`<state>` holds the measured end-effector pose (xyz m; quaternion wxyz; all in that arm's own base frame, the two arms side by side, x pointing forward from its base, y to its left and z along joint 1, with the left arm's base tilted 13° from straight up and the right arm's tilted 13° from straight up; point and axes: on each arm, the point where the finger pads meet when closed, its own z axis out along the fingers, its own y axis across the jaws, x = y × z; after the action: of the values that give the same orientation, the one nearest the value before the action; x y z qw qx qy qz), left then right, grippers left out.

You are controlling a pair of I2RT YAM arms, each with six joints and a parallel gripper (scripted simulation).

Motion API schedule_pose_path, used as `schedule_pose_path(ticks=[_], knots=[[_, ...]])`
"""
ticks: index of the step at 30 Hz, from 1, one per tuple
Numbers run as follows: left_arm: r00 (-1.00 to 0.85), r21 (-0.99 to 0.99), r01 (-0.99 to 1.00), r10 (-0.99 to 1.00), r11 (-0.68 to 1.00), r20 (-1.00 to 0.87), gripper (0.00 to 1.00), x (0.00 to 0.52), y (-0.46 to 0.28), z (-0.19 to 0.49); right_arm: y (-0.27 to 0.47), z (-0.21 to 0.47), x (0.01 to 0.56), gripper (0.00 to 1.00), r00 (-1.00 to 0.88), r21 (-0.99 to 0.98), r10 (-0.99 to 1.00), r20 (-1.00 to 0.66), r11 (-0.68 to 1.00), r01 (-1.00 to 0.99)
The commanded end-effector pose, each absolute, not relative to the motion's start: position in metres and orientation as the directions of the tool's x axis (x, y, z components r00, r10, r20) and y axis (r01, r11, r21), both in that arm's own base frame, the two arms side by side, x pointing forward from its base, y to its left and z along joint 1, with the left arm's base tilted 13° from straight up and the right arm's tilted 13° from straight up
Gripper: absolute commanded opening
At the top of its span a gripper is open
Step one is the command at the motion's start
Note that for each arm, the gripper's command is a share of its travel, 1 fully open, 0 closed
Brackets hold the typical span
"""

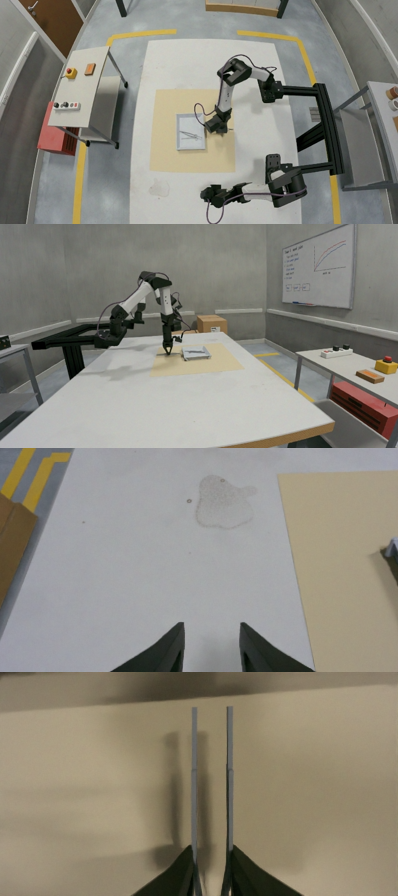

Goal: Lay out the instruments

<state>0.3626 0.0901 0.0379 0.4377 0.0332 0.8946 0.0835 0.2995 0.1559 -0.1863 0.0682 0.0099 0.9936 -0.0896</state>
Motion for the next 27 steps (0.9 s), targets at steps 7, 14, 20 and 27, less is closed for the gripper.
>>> schedule_pose_path(ticks=[7,14,20,27], knots=[[-0.603,0.180,-0.013,0.136,0.984,-0.786,0.33,0.365,0.089,0.043,0.155,-0.199,0.310,0.00,-0.988,-0.172,0.005,-0.156,0.985,0.032],[-0.603,0.180,-0.013,0.136,0.984,-0.786,0.33,0.365,0.089,0.043,0.158,-0.201,0.309,0.00,-0.988,-0.170,-0.002,-0.156,0.985,0.024],[-0.603,0.180,-0.013,0.136,0.984,-0.786,0.33,0.365,0.089,0.043,0.156,-0.203,0.311,0.00,-0.987,-0.170,0.002,-0.158,0.985,0.029],[-0.603,0.180,-0.013,0.136,0.984,-0.786,0.33,0.365,0.089,0.043,0.153,-0.202,0.297,0.32,-0.992,-0.187,-0.006,-0.127,0.982,0.018]])
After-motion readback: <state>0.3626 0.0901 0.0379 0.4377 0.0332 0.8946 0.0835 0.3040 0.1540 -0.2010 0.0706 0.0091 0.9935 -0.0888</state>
